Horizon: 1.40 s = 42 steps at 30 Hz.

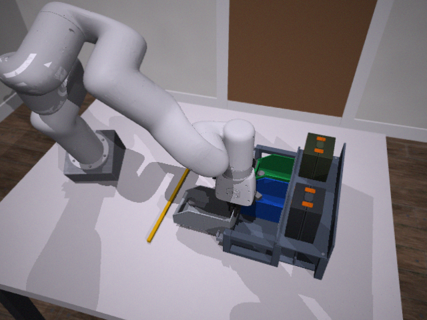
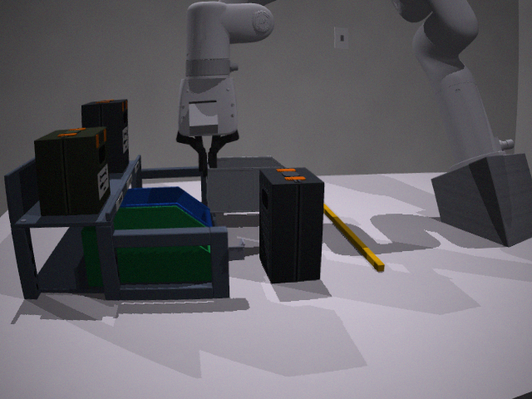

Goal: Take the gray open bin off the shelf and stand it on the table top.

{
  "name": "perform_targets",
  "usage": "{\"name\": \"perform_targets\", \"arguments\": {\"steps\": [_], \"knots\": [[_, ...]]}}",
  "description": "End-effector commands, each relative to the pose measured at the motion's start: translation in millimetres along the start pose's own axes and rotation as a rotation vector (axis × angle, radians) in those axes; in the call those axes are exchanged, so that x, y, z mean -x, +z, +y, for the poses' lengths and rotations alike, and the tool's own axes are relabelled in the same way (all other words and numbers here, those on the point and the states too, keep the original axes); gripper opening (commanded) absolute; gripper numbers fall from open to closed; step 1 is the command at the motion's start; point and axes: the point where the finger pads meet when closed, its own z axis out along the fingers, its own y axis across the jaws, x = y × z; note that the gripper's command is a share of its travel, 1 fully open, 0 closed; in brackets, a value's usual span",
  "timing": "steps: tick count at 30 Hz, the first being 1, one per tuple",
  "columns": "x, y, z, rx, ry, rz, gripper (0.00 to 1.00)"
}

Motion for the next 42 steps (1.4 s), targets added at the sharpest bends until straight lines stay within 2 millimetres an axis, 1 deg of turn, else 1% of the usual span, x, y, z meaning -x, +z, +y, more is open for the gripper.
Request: {"name": "perform_targets", "arguments": {"steps": [1,6,11,23,28,40,42], "knots": [[0,-1,2,0.004,0.001,0.000,0.00],[0,-1,2,0.004,0.001,0.000,0.00],[0,-1,-8,0.004,0.001,0.000,0.00],[0,-1,-8,0.004,0.001,0.000,0.00],[0,-1,-23,0.004,0.001,0.000,0.00],[0,-1,-23,0.004,0.001,0.000,0.00],[0,2,-23,0.004,0.001,0.000,0.00]]}}
